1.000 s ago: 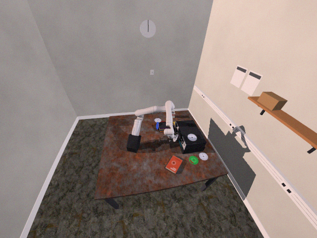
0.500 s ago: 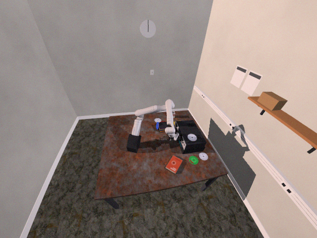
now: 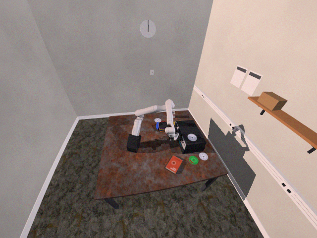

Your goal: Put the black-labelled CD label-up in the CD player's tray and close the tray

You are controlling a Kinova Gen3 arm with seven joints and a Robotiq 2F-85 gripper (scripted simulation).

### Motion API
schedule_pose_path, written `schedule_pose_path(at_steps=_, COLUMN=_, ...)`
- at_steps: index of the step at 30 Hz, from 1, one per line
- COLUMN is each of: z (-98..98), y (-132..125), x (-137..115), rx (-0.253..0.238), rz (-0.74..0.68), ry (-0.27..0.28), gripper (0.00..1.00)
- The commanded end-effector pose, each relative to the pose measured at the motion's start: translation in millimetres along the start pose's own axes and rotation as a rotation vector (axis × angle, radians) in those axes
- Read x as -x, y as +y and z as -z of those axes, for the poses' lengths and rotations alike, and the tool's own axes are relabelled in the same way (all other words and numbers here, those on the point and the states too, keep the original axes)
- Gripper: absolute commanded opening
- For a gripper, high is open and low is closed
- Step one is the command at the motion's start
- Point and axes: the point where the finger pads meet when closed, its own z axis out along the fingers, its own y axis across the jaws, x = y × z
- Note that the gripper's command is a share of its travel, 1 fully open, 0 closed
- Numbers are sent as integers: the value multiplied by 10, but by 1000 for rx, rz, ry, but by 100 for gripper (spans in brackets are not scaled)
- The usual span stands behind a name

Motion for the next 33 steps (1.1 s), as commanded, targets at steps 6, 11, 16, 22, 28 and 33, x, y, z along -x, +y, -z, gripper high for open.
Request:
schedule_pose_path(at_steps=6, z=8, y=-4, x=-5, rx=0, rz=1, ry=2, gripper=24)
schedule_pose_path(at_steps=11, z=21, y=-4, x=-5, rx=0, rz=1, ry=2, gripper=24)
schedule_pose_path(at_steps=16, z=83, y=-4, x=-5, rx=0, rz=1, ry=2, gripper=24)
schedule_pose_path(at_steps=22, z=286, y=-4, x=-4, rx=0, rz=1, ry=2, gripper=24)
schedule_pose_path(at_steps=28, z=358, y=-4, x=-4, rx=0, rz=1, ry=2, gripper=24)
schedule_pose_path(at_steps=33, z=389, y=-22, x=-4, rx=0, rz=1, ry=2, gripper=24)
